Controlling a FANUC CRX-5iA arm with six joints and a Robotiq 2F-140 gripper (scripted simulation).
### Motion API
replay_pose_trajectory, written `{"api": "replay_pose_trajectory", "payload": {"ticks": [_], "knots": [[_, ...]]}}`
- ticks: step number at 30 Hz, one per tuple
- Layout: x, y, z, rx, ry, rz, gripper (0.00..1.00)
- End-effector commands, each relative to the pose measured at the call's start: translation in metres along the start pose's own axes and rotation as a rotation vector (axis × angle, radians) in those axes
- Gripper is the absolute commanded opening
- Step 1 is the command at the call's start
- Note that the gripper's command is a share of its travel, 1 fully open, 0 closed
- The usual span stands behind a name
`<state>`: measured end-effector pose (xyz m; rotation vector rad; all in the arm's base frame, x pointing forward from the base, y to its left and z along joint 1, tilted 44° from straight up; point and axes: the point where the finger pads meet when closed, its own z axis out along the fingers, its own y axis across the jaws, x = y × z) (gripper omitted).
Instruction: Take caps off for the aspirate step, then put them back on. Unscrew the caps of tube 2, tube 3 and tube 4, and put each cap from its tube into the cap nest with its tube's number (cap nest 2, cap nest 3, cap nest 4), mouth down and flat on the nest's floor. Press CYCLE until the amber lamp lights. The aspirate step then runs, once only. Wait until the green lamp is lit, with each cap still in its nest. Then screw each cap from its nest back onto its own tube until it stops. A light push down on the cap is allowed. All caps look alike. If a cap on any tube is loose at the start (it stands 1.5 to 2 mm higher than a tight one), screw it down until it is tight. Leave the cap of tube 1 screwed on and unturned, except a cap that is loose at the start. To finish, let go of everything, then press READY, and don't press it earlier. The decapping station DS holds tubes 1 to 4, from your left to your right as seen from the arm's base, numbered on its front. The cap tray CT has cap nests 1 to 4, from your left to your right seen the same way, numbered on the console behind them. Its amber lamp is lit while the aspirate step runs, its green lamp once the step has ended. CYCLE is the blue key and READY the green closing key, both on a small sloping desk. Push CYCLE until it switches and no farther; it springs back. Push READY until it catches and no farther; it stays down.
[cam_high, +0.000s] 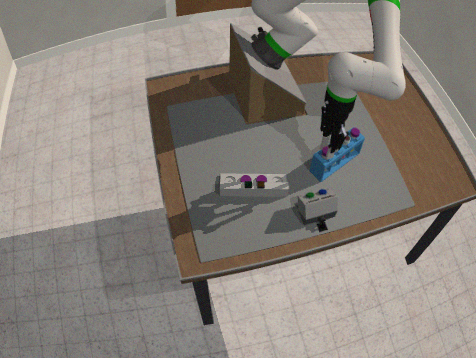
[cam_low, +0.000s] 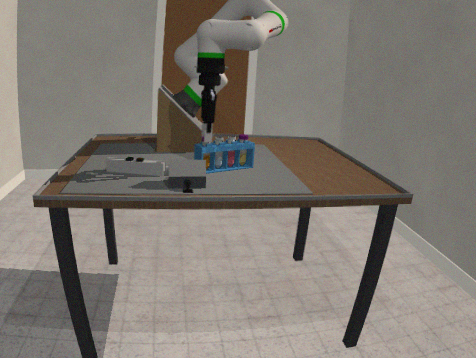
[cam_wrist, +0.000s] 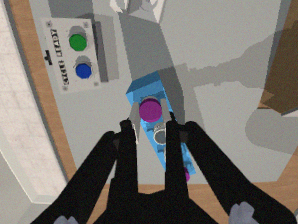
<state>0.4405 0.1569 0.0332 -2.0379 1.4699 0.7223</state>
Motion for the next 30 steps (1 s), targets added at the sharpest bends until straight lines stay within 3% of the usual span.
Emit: {"api": "replay_pose_trajectory", "payload": {"ticks": [1, 7, 18, 26, 27, 30], "knots": [[0.0001, -0.0001, -0.0001, 0.000, 0.000, 0.000, 0.00], [0.0001, -0.0001, -0.0001, 0.000, 0.000, 0.000, 0.00], [0.0001, -0.0001, -0.0001, 0.000, 0.000, -0.523, 0.00], [0.0001, -0.0001, -0.0001, 0.000, 0.000, -0.523, 0.00], [0.0001, -0.0001, -0.0001, 0.000, 0.000, -0.523, 0.35], [0.0001, -0.0001, -0.0001, 0.000, 0.000, -0.523, 0.35]]}}
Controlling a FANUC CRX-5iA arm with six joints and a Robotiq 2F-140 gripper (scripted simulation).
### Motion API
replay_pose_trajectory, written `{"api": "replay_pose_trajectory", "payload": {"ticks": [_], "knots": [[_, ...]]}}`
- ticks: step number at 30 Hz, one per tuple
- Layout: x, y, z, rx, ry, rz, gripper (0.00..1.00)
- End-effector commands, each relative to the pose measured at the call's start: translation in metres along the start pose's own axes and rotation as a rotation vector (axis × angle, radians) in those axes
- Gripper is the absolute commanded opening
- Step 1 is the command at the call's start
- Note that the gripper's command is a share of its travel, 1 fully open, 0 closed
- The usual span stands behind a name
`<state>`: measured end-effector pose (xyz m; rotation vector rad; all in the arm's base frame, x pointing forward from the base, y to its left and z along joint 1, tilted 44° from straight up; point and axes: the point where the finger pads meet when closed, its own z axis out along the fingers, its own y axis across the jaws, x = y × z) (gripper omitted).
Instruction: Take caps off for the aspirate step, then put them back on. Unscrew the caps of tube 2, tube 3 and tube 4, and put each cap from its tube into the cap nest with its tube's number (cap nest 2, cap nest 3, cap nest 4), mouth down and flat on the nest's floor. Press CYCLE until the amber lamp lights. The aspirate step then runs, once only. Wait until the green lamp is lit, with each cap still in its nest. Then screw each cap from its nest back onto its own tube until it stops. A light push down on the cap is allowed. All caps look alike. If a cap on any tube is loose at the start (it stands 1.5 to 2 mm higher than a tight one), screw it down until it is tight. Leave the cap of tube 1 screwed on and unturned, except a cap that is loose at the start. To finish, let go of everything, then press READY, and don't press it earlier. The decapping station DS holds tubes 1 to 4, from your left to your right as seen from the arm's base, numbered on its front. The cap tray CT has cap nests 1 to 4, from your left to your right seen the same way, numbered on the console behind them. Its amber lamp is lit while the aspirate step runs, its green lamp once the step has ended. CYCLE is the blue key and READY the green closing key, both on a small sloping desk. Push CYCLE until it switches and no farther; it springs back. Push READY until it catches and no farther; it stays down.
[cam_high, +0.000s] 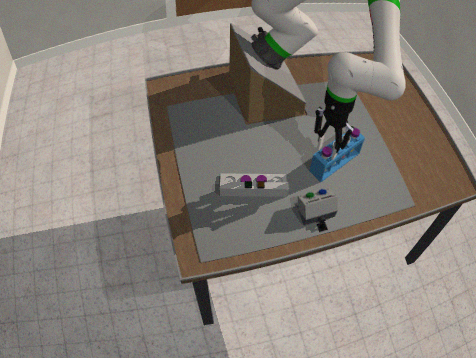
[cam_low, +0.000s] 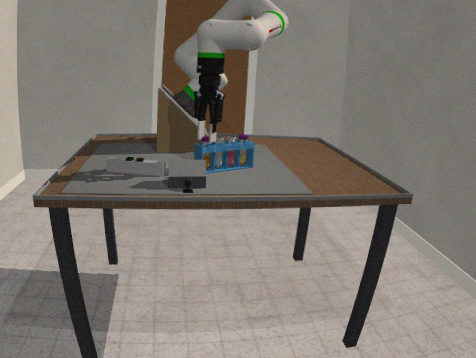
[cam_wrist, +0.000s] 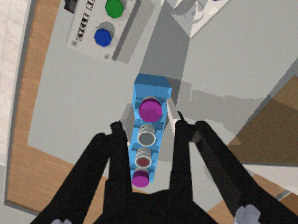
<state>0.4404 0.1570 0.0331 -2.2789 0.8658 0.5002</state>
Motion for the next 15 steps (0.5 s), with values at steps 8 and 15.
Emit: {"api": "replay_pose_trajectory", "payload": {"ticks": [8, 15], "knots": [[0.0001, 0.0000, -0.0007, 0.000, 0.000, 0.083, 0.35], [0.0000, -0.0001, -0.0032, 0.000, 0.000, 0.262, 0.35]]}}
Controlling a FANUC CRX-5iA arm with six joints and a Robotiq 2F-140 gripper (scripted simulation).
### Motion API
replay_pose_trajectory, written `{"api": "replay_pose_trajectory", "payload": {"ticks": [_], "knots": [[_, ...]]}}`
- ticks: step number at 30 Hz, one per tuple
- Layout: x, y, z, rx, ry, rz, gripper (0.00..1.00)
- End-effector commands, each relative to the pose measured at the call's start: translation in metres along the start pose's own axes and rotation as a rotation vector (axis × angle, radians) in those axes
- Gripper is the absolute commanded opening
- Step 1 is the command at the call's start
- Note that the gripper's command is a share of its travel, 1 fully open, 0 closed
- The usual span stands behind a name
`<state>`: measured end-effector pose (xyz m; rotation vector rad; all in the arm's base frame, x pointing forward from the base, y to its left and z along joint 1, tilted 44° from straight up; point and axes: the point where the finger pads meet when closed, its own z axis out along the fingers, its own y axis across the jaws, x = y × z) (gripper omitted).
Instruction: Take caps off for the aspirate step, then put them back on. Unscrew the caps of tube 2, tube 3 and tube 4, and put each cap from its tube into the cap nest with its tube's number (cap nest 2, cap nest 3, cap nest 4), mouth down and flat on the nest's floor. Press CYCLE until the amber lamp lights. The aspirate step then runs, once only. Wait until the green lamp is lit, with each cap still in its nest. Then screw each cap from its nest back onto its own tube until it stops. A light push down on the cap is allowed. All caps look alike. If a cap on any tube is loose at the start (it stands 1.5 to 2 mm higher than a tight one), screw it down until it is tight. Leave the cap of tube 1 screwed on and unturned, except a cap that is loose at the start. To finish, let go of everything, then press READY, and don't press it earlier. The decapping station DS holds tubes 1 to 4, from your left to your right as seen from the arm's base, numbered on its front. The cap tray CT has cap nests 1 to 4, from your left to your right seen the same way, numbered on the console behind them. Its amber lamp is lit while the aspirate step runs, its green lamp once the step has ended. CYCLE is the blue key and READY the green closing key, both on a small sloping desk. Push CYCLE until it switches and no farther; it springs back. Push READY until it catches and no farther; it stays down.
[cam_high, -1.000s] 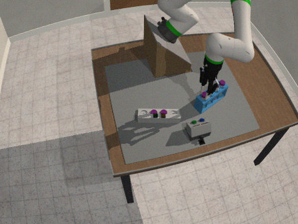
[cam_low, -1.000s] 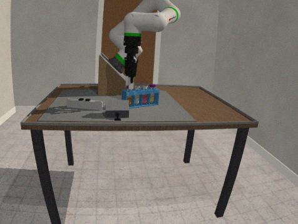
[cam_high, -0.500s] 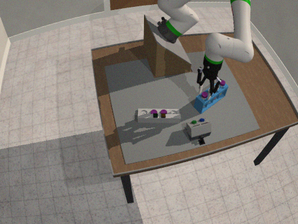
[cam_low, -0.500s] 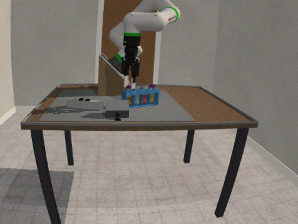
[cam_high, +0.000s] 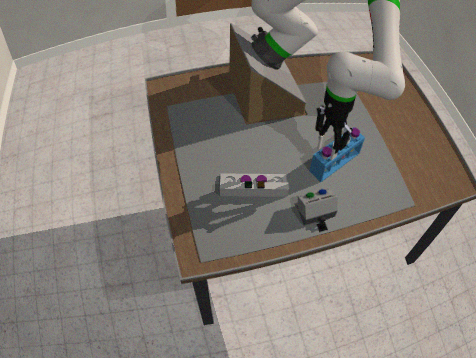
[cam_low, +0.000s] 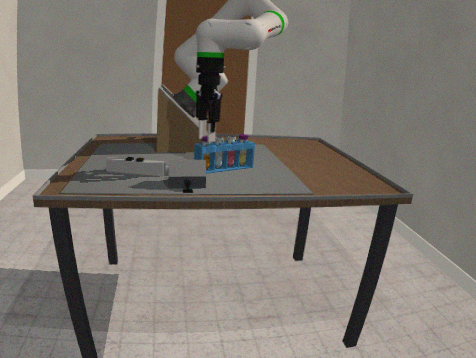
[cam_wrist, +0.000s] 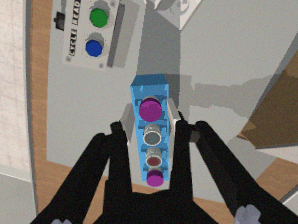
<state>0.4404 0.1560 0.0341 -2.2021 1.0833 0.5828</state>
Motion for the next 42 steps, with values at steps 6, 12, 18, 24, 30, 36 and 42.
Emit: {"api": "replay_pose_trajectory", "payload": {"ticks": [6, 12, 18, 24, 30, 36, 42], "knots": [[0.000, 0.000, -0.005, -0.005, 0.005, 0.075, 0.35], [0.000, 0.000, -0.006, -0.005, 0.005, 0.075, 0.35], [0.000, 0.000, -0.006, -0.005, 0.005, 0.075, 0.00], [0.000, 0.000, -0.006, -0.005, 0.005, 0.075, 0.00], [0.000, 0.000, -0.012, -0.005, 0.005, 0.075, 0.00], [0.000, 0.000, -0.030, -0.005, 0.005, 0.075, 0.00], [0.007, 0.004, -0.042, -0.005, 0.004, -0.008, 0.00]]}}
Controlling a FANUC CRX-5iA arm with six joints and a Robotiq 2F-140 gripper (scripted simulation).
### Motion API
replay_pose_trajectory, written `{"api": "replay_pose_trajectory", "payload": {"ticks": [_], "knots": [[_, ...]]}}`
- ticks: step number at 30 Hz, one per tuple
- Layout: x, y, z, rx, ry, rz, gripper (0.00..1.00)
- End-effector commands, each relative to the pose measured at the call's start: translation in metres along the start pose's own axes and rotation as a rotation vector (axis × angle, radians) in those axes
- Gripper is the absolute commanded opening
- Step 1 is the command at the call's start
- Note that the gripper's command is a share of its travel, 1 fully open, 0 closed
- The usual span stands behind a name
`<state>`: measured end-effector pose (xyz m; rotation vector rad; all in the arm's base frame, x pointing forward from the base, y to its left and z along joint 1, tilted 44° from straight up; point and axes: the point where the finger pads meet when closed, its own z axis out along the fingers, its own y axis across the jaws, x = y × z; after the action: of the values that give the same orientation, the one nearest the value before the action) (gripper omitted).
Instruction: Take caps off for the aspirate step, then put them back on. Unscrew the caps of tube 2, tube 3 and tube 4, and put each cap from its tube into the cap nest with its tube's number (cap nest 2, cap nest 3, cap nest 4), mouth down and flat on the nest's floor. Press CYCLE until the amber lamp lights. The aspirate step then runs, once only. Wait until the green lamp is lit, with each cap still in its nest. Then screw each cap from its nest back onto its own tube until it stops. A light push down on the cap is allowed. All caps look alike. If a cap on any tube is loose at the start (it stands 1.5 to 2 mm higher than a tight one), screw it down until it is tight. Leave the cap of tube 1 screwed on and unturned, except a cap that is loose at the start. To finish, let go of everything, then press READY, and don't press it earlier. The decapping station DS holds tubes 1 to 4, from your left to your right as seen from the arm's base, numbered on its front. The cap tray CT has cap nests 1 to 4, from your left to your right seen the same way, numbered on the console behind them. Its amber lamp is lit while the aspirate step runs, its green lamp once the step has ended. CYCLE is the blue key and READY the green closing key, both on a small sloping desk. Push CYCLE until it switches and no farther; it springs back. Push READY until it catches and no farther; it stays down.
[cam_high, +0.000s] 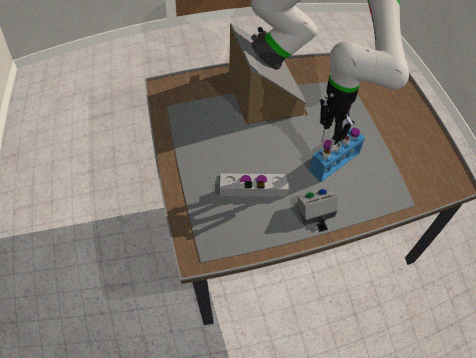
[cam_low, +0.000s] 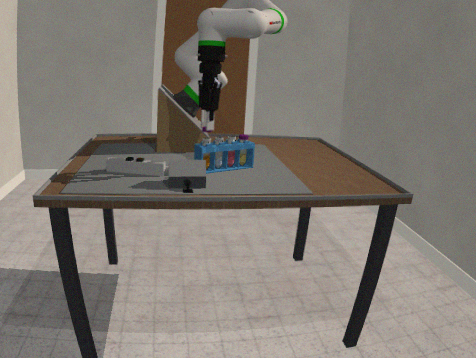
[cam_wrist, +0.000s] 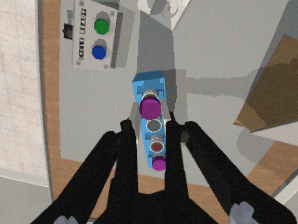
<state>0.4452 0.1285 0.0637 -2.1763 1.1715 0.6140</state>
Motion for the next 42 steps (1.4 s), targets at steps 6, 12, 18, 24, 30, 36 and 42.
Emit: {"api": "replay_pose_trajectory", "payload": {"ticks": [6, 12, 18, 24, 30, 36, 42], "knots": [[0.029, 0.016, -0.001, 0.000, 0.000, -0.333, 0.00], [0.051, 0.028, -0.001, 0.000, 0.000, -0.583, 0.00], [0.073, 0.040, -0.001, 0.000, 0.000, -0.833, 0.00], [0.102, 0.057, -0.001, 0.000, 0.000, -0.917, 0.00], [0.138, 0.077, -0.001, 0.000, 0.000, -0.917, 0.00], [0.182, 0.101, -0.001, 0.000, 0.000, -0.917, 0.00], [0.211, 0.117, -0.001, 0.000, 0.000, -0.917, 0.00]]}}
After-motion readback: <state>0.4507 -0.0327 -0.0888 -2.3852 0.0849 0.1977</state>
